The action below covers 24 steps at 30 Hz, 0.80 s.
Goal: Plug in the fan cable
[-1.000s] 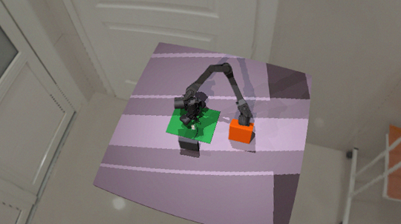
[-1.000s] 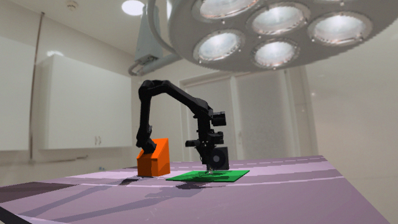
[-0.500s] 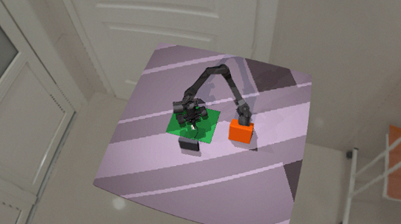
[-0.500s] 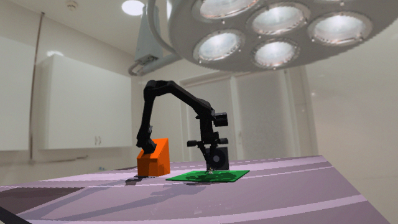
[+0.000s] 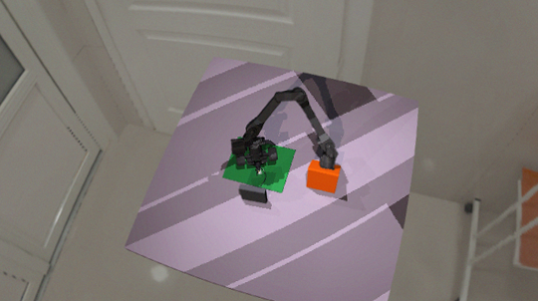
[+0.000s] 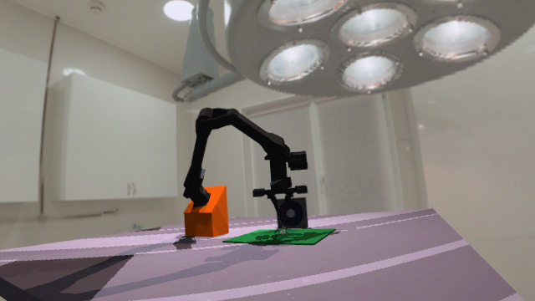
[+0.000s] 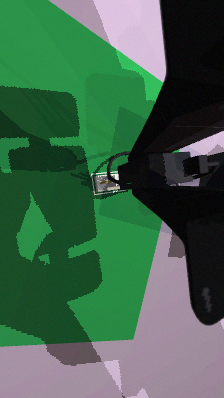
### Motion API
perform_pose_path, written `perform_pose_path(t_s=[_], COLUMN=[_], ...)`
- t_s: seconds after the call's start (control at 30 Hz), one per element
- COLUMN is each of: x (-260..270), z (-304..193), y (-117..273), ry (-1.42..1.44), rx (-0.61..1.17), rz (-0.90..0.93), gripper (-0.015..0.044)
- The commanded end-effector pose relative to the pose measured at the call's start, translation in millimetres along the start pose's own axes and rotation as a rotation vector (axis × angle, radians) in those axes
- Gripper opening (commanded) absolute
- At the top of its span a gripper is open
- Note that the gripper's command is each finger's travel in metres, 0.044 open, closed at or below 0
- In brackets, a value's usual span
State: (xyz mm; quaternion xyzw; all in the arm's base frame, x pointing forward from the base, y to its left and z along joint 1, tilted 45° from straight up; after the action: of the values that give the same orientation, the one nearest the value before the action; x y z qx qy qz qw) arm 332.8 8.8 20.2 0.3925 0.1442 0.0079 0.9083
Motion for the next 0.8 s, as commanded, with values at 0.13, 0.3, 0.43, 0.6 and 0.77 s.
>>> perform_pose_path(t_s=[0.13,0.3,0.43,0.6,0.77], x=[1.0,0.5,0.5,-0.1,-0.5], z=[2.1,4.3,4.3,5.0,5.4], y=[1.5,1.4,1.4,1.4,-20.7], ry=[-0.01,-0.008,-0.008,-0.001,0.003], rx=[0.003,0.003,0.003,0.003,0.002], rz=[0.002,0.002,0.002,0.002,0.002], gripper=[0.0,0.0,0.0,0.0,0.0])
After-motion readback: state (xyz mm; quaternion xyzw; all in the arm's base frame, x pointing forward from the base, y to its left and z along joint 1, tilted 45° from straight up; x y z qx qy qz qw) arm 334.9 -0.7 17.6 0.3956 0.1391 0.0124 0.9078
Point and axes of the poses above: the point midway between the two fingers, 35 mm back from their tips, its own y axis back along the fingers, its own x axis across the jaws, z = x × y, the point moved 9 cm from there along y, back along the fingers, and after that the axes turned 1 degree about -y, right-handed, at the moved point
